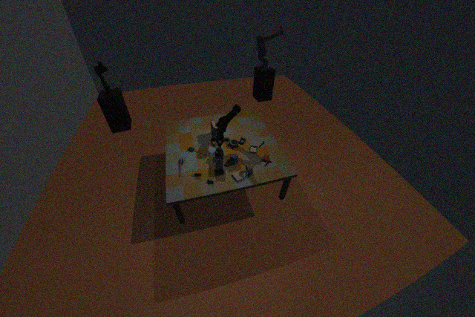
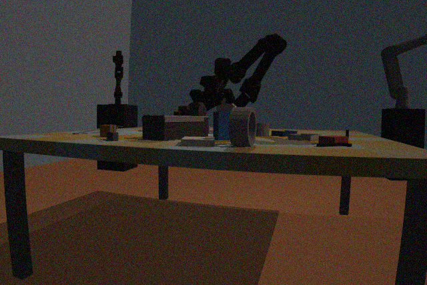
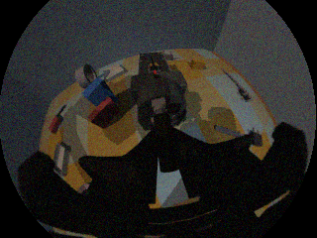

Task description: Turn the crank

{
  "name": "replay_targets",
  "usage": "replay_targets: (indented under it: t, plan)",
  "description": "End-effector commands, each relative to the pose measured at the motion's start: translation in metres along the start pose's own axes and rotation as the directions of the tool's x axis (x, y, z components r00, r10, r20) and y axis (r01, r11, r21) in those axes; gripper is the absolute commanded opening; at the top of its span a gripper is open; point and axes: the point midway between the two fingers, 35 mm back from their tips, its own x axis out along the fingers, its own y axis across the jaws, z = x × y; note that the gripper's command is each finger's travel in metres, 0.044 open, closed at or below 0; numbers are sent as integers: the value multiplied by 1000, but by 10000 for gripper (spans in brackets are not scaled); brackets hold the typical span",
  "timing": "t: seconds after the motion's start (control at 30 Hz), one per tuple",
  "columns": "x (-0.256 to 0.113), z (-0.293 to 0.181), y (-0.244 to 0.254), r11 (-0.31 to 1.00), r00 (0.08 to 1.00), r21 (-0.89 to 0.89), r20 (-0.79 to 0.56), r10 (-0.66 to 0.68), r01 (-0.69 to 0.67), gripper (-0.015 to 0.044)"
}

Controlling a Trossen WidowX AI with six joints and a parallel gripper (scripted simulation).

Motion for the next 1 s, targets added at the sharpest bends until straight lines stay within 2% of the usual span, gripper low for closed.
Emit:
replay_targets:
  t: [0.0, 0.97]
  plan:
    - [1, -1, 9, 1000, 1000, -12, -3, 23, -23, 0]
    - [9, -9, 20, 1000, 1000, -11, -3, 24, -24, 0]
